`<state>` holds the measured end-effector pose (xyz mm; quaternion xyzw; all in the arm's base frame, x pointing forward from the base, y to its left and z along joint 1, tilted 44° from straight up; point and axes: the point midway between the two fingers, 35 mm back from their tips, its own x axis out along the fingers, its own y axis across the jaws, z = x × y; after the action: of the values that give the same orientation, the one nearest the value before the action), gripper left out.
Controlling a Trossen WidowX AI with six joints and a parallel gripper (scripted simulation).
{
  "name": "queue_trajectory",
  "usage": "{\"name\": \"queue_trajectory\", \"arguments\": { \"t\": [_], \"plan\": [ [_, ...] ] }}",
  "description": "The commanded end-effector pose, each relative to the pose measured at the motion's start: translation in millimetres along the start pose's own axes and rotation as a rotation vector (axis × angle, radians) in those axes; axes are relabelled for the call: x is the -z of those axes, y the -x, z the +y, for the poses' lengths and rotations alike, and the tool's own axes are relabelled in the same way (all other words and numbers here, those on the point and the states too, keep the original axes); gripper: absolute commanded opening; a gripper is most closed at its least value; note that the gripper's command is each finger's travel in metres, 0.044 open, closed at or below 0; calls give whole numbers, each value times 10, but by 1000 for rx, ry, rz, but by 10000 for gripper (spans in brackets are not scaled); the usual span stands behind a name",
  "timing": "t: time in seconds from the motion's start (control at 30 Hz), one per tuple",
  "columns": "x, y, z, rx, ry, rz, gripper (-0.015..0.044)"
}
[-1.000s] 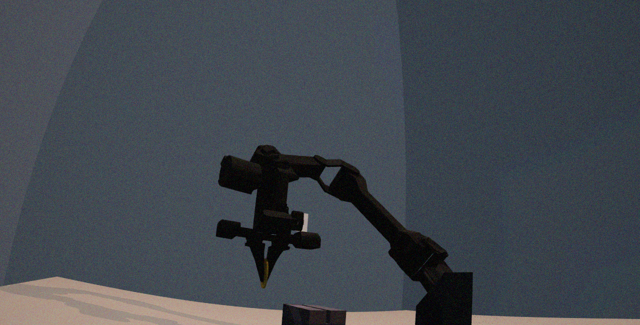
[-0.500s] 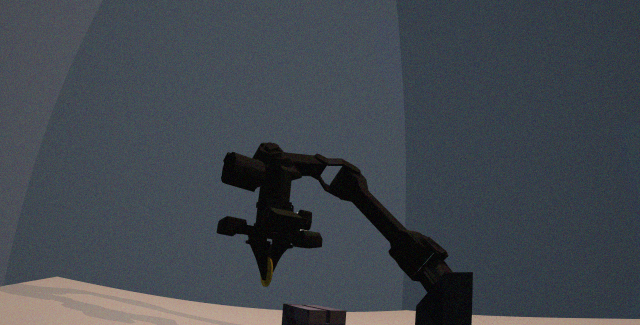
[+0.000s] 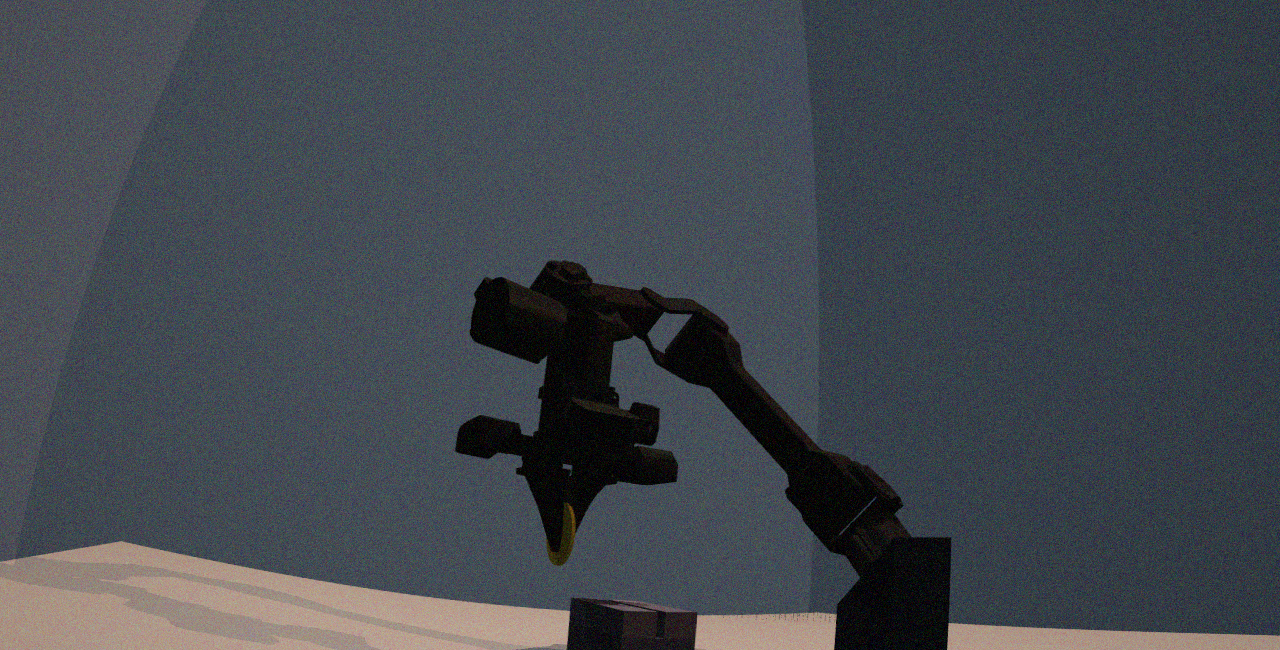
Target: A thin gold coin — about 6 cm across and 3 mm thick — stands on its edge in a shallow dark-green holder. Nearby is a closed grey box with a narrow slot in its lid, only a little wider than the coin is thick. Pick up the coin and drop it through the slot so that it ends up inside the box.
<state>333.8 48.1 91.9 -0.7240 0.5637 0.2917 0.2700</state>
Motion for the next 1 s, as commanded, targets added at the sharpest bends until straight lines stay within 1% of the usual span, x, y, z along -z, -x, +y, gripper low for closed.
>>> {"name": "queue_trajectory", "arguments": {
  "t": [0.0, 0.97],
  "plan": [
    [-125, -39, 47, -14, 9, -2, 0],
    [-782, -46, 315, -16, 8, 4, 0]
  ]
}}
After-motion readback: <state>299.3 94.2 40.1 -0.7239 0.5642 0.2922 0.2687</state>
